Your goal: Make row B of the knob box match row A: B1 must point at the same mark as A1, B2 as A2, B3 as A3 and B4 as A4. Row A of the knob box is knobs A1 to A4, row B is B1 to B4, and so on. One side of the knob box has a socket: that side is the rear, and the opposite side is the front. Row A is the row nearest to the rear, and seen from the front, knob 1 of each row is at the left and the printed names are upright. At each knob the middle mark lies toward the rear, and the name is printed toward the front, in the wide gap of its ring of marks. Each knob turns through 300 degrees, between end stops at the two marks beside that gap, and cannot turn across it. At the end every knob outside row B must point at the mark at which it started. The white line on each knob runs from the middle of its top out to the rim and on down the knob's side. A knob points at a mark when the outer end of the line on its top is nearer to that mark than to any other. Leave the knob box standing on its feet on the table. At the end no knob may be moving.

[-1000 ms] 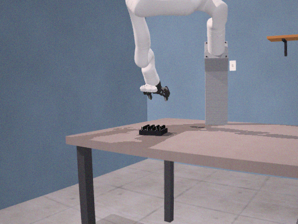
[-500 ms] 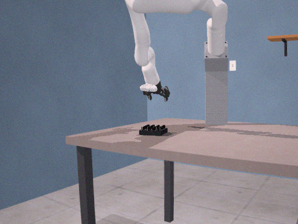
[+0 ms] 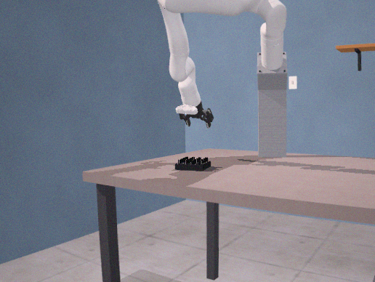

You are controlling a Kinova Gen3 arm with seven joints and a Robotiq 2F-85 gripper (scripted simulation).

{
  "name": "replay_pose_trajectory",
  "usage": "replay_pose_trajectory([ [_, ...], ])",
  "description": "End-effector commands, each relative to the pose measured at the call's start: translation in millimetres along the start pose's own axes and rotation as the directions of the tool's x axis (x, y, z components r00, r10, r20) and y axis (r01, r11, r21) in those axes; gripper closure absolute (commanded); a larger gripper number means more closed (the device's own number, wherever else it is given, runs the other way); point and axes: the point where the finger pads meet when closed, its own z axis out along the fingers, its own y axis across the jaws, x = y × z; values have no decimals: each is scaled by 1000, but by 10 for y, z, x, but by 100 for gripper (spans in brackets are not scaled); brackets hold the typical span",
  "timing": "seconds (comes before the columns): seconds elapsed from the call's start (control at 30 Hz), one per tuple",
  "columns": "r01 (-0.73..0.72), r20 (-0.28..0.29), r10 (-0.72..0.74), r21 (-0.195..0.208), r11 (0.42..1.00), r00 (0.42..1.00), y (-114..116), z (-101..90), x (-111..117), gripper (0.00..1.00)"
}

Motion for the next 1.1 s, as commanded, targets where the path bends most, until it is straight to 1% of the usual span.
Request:
replay_pose_trajectory([
  [0.0,0,-25,-1,-1,1000,1000,-4,-40,50,0],
  [0.33,1,-29,-1,-1,1000,1000,-7,-46,60,0],
  [0.37,4,-50,-4,3,1000,999,-32,-60,108,0],
  [0.4,5,-54,-5,3,1000,999,-37,-63,117,0],
  [0.7,5,-54,-5,3,1000,999,-37,-63,117,0],
  [0.73,8,-76,-8,6,1000,997,-60,-82,167,0],
  [0.77,9,-80,-8,6,1000,997,-63,-86,177,0],
  [1.07,9,-80,-8,6,1000,997,-63,-86,177,0],
])
